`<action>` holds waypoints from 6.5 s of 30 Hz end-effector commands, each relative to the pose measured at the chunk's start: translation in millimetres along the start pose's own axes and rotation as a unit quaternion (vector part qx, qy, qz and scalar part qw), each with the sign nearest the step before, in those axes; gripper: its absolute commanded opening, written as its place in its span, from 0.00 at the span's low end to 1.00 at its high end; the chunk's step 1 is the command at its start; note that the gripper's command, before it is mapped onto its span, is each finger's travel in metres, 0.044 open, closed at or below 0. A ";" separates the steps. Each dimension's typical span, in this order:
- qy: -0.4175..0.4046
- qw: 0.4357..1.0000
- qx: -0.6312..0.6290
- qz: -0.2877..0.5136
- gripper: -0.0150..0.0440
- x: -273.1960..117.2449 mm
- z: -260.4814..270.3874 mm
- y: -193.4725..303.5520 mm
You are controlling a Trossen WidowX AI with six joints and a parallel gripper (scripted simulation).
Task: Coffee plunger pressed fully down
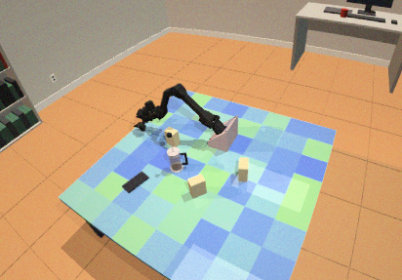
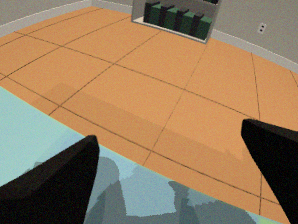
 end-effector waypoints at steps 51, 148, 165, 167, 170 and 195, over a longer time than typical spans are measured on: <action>-0.356 0.914 0.061 0.185 1.00 -404.9 213.1 -266.6; -0.341 0.939 -0.029 -0.040 0.46 -410.2 234.9 -205.6; -0.343 0.938 -0.028 -0.038 0.46 -400.4 252.1 -186.0; -0.343 0.938 -0.028 -0.038 0.46 -399.2 254.0 -183.6; -0.343 0.938 -0.028 -0.038 0.46 -397.3 256.8 -179.9; -0.339 0.939 -0.028 -0.042 0.46 -377.7 277.3 -149.7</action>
Point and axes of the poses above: the point midway between the two fingers, 35 mm back from their tips, its own x axis out along the fingers, its own z axis across the jaws, y = z × x, the point moved 8 cm from there along -x, back along the fingers, and after that the axes turned 14 degrees about -x, right-handed, at the moved point
